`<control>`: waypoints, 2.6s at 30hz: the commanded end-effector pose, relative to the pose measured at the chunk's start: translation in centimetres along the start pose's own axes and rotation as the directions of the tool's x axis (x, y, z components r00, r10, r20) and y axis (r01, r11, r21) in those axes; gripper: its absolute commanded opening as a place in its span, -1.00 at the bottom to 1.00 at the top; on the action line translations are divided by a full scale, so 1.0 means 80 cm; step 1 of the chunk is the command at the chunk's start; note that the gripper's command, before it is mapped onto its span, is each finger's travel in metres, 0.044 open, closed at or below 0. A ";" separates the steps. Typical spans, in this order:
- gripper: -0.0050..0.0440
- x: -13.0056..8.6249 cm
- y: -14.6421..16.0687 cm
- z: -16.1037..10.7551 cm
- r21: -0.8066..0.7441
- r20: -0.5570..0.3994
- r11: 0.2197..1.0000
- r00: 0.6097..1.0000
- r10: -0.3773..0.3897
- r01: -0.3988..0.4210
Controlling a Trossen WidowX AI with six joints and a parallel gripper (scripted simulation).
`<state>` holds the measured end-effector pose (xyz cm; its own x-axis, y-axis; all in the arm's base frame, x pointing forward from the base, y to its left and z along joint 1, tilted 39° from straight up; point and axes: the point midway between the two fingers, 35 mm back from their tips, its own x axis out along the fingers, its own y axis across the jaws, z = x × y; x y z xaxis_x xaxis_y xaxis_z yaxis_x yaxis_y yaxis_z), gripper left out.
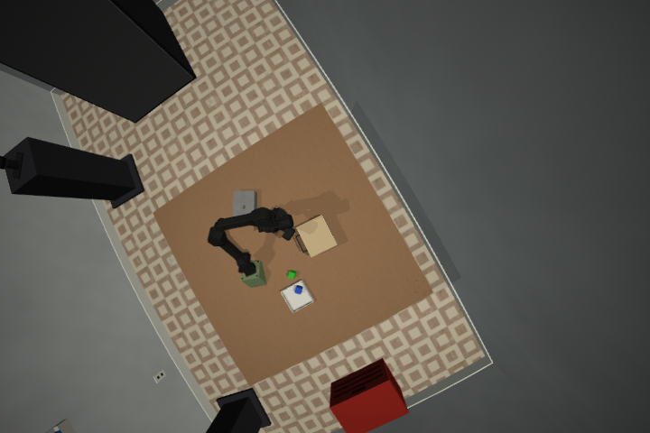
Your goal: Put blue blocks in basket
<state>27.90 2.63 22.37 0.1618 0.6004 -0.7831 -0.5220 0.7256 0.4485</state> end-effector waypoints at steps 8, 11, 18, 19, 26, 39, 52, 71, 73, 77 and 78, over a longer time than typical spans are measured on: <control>1.00 -0.001 0.113 0.000 -0.305 0.003 0.952 1.000 0.006 -0.005; 1.00 -0.001 0.150 -0.005 -0.305 0.003 0.952 1.000 0.006 -0.005; 1.00 -0.002 0.229 -0.024 -0.429 0.003 0.903 1.000 0.006 -0.004; 1.00 -0.002 0.229 -0.024 -0.429 0.003 0.903 1.000 0.006 -0.004; 1.00 -0.002 0.296 -0.057 -0.538 0.003 0.843 1.000 0.006 -0.003; 1.00 0.014 0.326 -0.072 -0.538 0.003 0.843 1.000 0.006 -0.003; 1.00 0.062 0.326 -0.072 -0.538 0.003 0.843 1.000 0.006 -0.003; 1.00 0.096 0.326 -0.072 -0.538 0.003 0.843 1.000 0.006 -0.003; 1.00 0.096 0.326 -0.072 -0.538 0.003 0.843 1.000 0.006 -0.003; -0.80 0.096 0.326 -0.072 -0.538 0.003 0.843 1.000 0.006 -0.003; -0.80 0.096 0.326 -0.072 -0.538 0.003 0.843 1.000 0.006 -0.003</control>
<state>10.63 24.21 25.79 0.1590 0.6098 -0.7765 -0.8922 0.4256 0.1515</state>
